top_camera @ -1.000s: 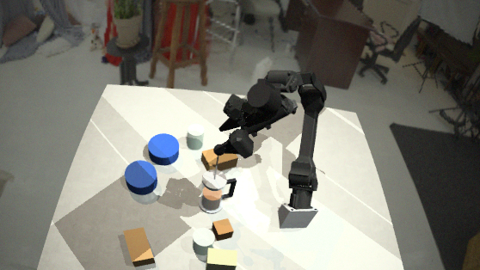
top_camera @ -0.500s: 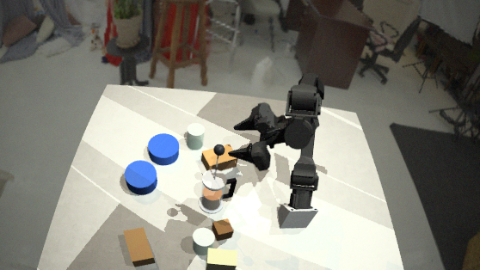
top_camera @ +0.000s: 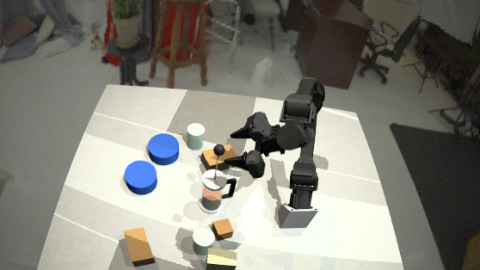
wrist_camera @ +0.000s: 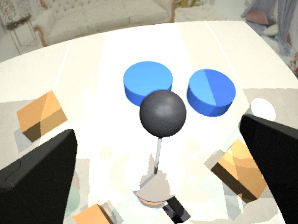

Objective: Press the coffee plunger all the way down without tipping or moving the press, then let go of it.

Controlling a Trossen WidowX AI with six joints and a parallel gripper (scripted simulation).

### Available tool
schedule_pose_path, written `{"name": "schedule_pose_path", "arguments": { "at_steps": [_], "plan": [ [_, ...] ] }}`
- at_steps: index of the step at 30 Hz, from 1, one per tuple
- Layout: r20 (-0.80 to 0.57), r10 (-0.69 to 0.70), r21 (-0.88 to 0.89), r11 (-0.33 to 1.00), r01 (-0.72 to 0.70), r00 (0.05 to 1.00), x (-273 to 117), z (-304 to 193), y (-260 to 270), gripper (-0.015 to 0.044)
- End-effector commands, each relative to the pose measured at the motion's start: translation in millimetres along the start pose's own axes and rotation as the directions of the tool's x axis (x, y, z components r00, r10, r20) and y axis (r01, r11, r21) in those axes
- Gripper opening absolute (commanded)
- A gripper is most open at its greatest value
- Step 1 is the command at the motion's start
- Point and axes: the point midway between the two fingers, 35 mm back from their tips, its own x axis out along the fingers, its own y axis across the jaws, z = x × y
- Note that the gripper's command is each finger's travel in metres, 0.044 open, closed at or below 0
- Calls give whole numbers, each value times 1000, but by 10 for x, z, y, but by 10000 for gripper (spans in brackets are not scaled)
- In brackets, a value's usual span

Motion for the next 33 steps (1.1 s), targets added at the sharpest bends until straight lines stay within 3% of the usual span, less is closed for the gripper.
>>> {"name": "schedule_pose_path", "arguments": {
  "at_steps": [1,20,32,33],
  "plan": [
    [-5,1,3,1000,-1,1000,66,-23,-8,440],
    [8,-6,2,1000,6,1000,324,7,-47,440],
    [8,-6,2,1000,6,1000,324,7,-47,125],
    [8,-6,2,1000,6,1000,324,7,-47,123]
  ]
}}
